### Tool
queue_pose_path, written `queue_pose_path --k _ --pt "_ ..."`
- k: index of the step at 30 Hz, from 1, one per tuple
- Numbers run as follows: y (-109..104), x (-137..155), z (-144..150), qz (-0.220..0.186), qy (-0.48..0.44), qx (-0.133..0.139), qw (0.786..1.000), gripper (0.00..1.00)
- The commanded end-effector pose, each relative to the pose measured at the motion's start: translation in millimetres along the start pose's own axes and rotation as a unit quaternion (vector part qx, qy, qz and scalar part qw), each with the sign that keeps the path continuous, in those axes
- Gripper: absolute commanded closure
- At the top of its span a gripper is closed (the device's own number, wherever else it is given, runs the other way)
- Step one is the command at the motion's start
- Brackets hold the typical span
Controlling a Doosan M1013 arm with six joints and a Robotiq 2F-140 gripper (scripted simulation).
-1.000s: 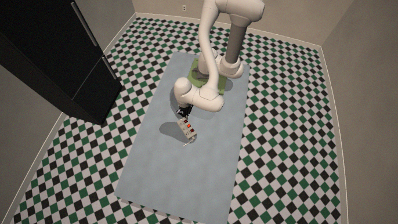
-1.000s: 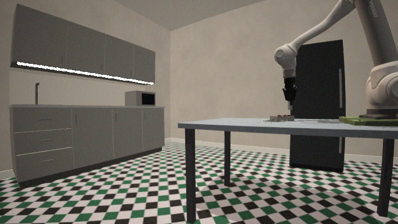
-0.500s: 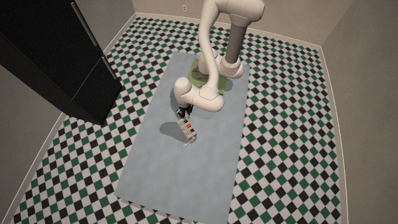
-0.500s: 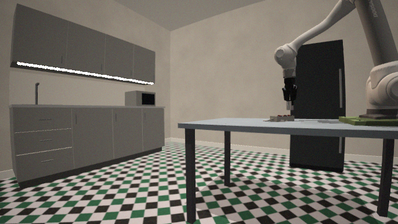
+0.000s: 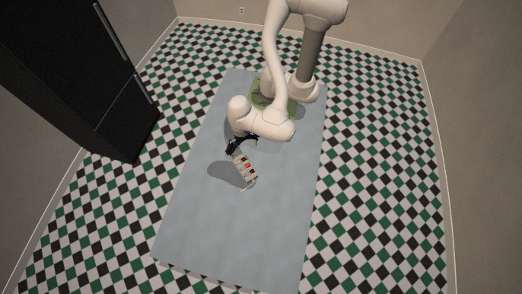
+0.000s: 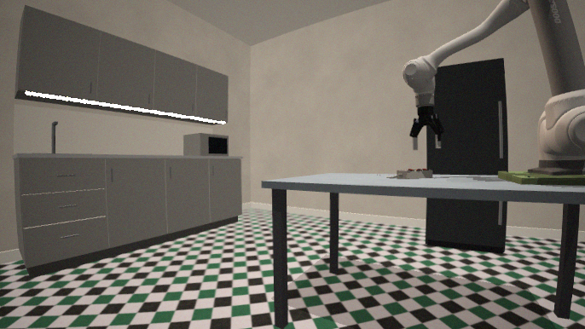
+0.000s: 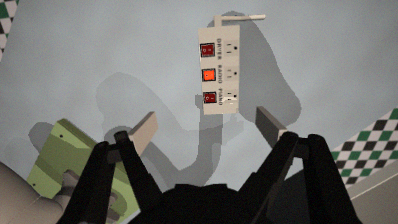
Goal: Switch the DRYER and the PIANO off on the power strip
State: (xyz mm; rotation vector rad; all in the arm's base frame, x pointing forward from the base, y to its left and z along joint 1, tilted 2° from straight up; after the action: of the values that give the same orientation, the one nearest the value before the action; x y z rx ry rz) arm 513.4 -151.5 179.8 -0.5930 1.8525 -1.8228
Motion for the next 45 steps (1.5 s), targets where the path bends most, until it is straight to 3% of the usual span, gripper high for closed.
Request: queue_pose_path --k 1,10,45 --pt "-18 0 0 0.000 0.000 0.000 1.000 0.00" --pt "-44 0 0 0.000 0.000 0.000 1.000 0.00" --pt "-45 0 0 0.000 0.000 0.000 1.000 0.00"
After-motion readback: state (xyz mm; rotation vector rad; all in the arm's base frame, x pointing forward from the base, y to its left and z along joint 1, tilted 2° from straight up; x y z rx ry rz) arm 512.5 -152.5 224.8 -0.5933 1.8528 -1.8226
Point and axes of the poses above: the point where the finger pads meet when closed, its own y axis out along the fingers, its own z axis across the jaws, x = y × z, the point moved 5 cm from there along -y, back along the fingers, and after that the axes turned 1 degree about -y, right-handed, at the moved point
